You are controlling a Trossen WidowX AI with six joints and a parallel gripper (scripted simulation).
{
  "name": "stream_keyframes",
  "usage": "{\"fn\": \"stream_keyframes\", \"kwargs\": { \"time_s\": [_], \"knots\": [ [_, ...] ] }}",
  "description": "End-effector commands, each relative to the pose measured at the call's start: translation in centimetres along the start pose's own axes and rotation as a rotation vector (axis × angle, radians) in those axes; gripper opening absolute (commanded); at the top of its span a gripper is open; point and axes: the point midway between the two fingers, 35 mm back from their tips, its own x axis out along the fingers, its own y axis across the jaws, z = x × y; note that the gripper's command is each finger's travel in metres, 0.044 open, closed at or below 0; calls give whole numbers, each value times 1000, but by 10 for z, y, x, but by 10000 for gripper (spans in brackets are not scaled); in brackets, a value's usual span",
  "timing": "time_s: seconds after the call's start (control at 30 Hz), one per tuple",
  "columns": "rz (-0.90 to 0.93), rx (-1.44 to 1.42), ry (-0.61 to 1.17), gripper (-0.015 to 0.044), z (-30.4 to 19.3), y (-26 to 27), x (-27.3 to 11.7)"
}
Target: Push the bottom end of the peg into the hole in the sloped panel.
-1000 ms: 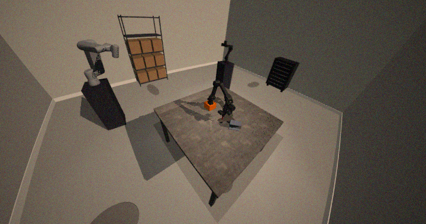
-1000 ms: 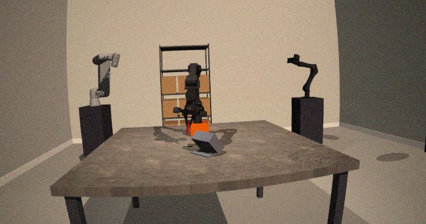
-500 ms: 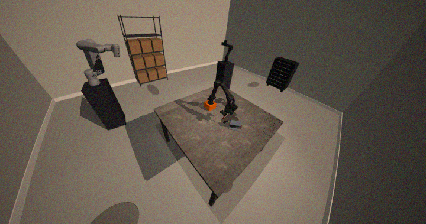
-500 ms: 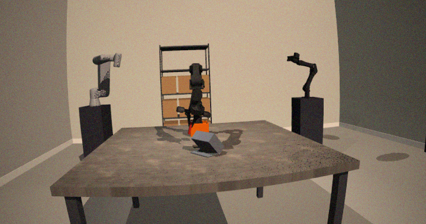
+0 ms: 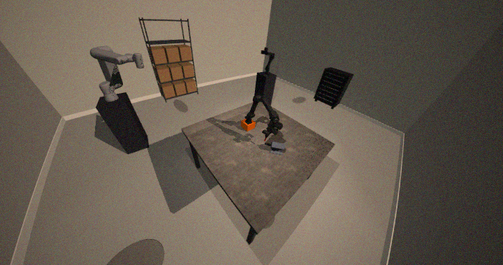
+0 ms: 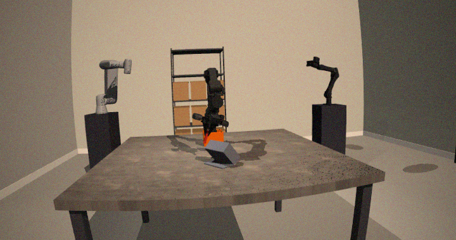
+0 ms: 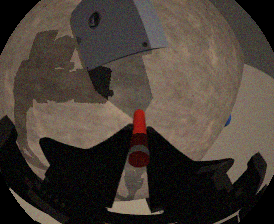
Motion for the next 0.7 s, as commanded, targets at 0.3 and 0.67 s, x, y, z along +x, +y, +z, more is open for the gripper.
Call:
{"fn": "stream_keyframes", "kwargs": {
  "time_s": [0.3,0.67],
  "knots": [
    [-57,-96,-13,0,9,11,-5],
    [-106,-179,-24,0,16,21,-10]
  ]
}}
